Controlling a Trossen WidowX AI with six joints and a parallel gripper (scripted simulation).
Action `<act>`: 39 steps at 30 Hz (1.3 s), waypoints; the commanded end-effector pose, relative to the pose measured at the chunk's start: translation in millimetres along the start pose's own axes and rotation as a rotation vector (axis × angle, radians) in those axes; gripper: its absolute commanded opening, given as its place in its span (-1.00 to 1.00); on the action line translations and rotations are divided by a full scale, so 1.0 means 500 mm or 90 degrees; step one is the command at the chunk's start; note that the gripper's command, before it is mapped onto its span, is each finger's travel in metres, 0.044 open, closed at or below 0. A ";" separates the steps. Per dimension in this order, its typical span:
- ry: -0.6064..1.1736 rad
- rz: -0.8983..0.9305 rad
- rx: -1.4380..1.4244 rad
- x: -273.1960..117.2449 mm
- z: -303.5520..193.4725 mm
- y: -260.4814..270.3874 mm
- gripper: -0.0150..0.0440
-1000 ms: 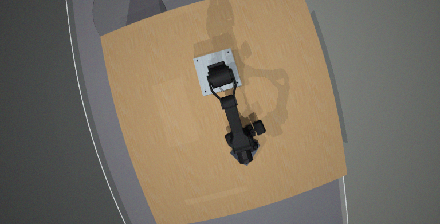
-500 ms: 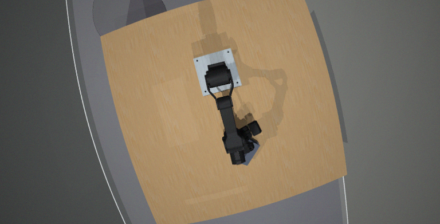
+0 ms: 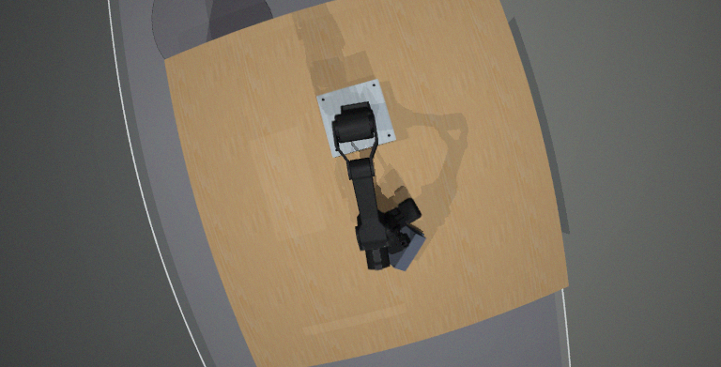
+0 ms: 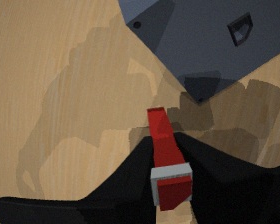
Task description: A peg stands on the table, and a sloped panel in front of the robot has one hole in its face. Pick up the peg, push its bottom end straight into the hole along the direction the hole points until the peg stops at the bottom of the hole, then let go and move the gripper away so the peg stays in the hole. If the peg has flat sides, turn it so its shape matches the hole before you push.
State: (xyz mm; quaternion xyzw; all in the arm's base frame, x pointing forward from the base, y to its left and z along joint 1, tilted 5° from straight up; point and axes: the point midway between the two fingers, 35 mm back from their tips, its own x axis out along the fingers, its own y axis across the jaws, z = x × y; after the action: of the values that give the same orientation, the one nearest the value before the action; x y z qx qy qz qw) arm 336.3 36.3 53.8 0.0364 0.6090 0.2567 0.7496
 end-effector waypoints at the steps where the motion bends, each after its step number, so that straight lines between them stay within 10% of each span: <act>1: -0.015 0.010 -0.015 -0.002 -0.003 -0.009 -0.49; 39: -0.150 0.038 -0.141 -0.039 -0.016 -0.082 -0.49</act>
State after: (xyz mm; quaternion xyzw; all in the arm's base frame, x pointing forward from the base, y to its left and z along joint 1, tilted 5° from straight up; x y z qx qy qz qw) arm 341.1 -6.0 54.4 0.0055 0.4962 0.3312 0.8026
